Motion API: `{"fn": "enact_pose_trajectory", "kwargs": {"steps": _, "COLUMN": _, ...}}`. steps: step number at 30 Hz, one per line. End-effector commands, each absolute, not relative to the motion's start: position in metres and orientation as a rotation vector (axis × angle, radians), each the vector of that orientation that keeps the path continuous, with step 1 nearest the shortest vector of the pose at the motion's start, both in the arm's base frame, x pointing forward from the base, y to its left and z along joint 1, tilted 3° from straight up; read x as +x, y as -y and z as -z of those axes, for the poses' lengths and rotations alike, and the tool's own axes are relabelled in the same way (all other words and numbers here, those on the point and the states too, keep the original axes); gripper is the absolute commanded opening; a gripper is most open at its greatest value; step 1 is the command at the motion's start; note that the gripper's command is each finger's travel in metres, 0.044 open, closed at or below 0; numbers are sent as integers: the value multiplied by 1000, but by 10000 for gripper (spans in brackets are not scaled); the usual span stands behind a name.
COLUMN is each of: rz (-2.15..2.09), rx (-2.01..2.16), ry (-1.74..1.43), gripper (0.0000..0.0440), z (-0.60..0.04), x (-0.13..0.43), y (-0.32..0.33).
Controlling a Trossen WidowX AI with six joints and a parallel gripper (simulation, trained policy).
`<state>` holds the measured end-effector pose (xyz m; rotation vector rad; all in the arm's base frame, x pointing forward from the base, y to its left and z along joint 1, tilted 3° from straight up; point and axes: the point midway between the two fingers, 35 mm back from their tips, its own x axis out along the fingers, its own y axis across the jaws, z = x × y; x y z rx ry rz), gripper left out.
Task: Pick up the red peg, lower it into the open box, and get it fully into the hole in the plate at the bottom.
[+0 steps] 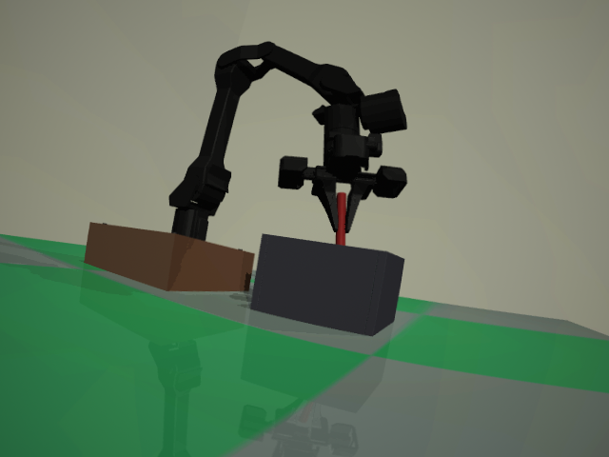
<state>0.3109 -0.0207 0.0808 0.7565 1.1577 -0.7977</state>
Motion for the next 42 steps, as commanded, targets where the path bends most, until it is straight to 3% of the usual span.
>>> {"fn": "enact_pose_trajectory", "kwargs": {"steps": 1, "rz": 802, "rx": 769, "ry": -1181, "gripper": 14, "z": -70, "x": 316, "y": 26}}
{"fn": "enact_pose_trajectory", "kwargs": {"steps": 8, "rz": 814, "rx": 763, "ry": -1227, "gripper": 31, "z": -47, "x": 318, "y": 31}}
{"fn": "enact_pose_trajectory", "kwargs": {"steps": 13, "rz": 813, "rx": 736, "ry": -1257, "gripper": 148, "z": -35, "x": 319, "y": 35}}
{"fn": "enact_pose_trajectory", "kwargs": {"steps": 17, "rz": 820, "rx": 720, "ry": -1273, "gripper": 165, "z": -31, "x": 323, "y": 39}}
{"fn": "enact_pose_trajectory", "kwargs": {"steps": 21, "rz": 813, "rx": 718, "ry": -1257, "gripper": 266, "z": -32, "x": 336, "y": 46}}
{"fn": "enact_pose_trajectory", "kwargs": {"steps": 30, "rz": 804, "rx": 700, "ry": -1218, "gripper": 440, "z": -38, "x": 361, "y": 64}}
{"fn": "enact_pose_trajectory", "kwargs": {"steps": 42, "rz": 817, "rx": 707, "ry": -1074, "gripper": 440, "z": -56, "x": 394, "y": 100}}
